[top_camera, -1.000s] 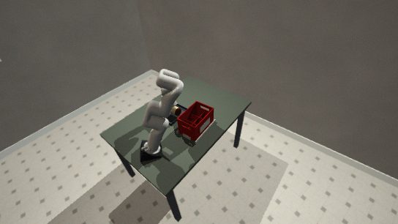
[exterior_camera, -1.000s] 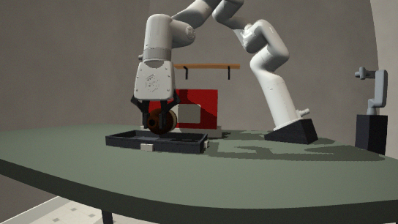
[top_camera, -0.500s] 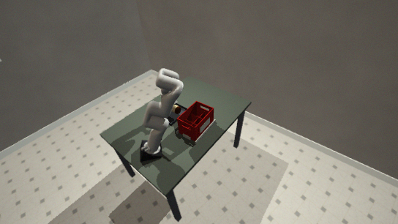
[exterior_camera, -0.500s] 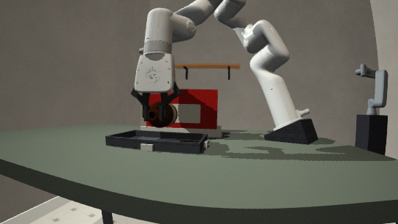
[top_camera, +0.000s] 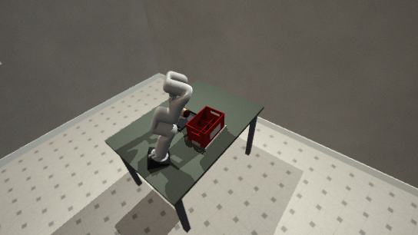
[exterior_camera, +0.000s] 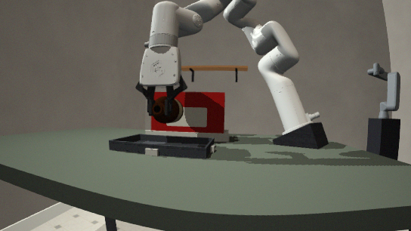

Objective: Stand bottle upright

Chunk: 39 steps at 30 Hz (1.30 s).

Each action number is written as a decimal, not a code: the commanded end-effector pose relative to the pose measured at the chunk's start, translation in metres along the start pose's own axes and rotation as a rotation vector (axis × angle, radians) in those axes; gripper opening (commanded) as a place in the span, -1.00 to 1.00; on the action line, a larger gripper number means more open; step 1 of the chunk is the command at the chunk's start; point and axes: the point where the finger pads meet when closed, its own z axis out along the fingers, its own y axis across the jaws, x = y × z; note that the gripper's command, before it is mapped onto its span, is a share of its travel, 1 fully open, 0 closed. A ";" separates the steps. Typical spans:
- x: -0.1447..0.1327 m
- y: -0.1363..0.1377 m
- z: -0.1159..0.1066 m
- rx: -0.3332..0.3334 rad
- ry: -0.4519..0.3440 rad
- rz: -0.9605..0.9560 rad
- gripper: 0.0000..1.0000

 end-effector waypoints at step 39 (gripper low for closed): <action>0.000 -0.001 -0.066 0.003 -0.002 0.001 -1.00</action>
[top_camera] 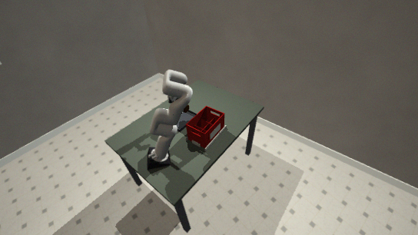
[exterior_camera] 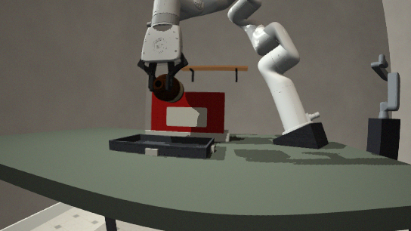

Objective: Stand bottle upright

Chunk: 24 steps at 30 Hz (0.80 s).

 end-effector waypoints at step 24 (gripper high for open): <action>0.000 -0.001 -0.026 0.003 -0.003 0.001 -1.00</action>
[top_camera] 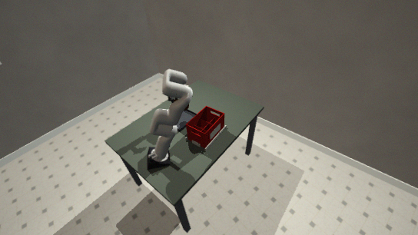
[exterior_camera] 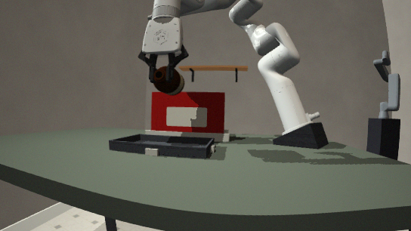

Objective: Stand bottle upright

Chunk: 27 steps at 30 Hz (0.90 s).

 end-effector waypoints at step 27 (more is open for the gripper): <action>-0.001 -0.001 -0.012 0.003 -0.004 0.001 -1.00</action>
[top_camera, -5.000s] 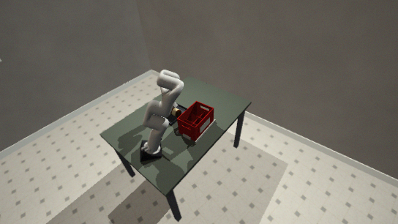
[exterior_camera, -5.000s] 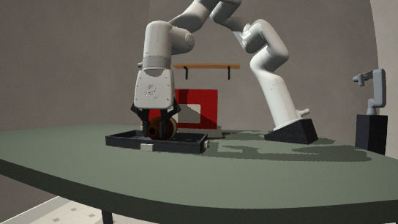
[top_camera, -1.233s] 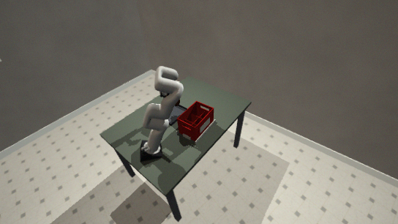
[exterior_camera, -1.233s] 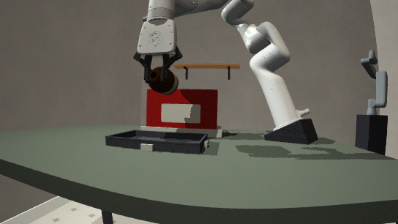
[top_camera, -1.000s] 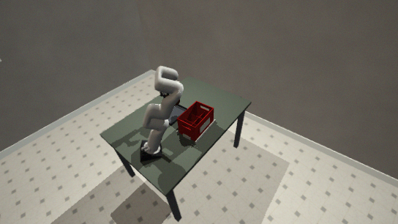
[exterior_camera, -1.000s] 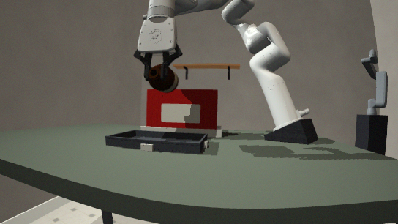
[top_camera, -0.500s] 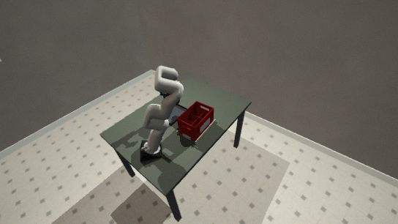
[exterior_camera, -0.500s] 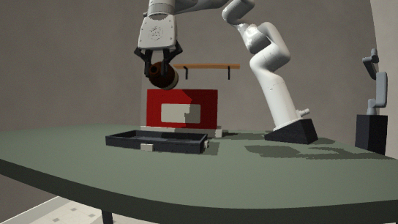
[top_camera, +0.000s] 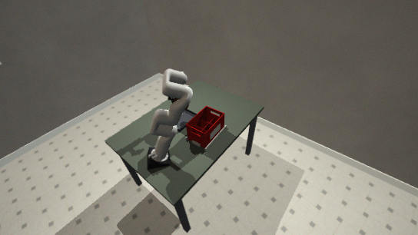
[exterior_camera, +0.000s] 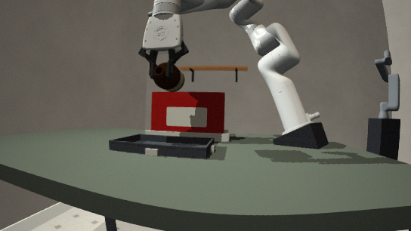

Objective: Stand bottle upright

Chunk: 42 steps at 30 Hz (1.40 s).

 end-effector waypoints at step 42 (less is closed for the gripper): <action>-0.001 -0.001 -0.002 0.003 -0.003 0.208 -1.00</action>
